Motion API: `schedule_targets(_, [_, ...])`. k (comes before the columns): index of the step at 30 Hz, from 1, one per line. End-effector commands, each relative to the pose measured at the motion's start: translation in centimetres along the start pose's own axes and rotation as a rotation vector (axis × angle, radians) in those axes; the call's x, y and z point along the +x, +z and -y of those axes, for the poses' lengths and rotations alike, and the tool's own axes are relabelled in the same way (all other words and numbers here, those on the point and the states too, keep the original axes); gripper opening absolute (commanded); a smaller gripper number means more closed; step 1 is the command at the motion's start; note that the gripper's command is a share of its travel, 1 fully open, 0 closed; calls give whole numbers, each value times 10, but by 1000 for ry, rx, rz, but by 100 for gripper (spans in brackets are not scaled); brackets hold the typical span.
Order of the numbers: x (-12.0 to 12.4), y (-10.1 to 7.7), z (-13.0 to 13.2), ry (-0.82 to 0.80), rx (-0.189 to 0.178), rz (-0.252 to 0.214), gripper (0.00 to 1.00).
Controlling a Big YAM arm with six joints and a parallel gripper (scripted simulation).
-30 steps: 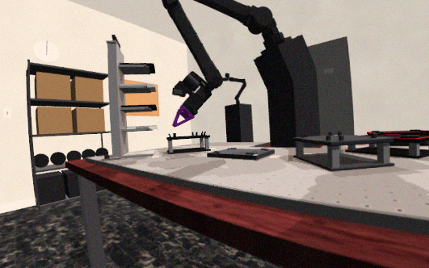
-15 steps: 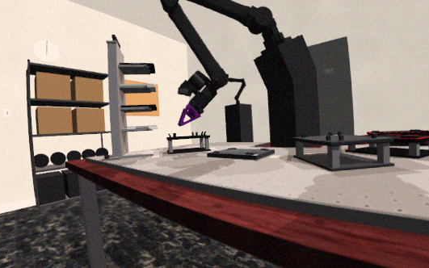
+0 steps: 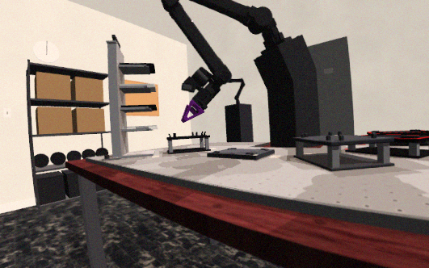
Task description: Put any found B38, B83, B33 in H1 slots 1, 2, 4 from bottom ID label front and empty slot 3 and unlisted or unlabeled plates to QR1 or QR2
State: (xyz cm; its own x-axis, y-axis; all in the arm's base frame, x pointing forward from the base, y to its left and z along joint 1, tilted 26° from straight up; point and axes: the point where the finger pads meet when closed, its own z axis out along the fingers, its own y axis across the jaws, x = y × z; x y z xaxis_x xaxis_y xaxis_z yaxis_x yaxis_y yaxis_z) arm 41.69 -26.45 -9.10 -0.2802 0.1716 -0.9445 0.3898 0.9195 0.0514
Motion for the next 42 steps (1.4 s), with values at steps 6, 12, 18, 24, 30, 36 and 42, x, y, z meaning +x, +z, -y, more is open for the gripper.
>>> schedule_targets(6, [-9,-20,7,-9,15,19,100])
schedule_targets(12, [-7,-30,6,-8,15,15,100])
schedule_targets(18, [-2,-39,6,-6,15,7,100])
schedule_targets(24, [-7,-48,6,-6,15,6,100])
schedule_targets(30, [-16,-62,5,-2,14,-11,100])
schedule_targets(36, [-25,-72,5,-2,14,-10,100])
schedule_targets(42, [-39,-85,5,-2,14,-8,100])
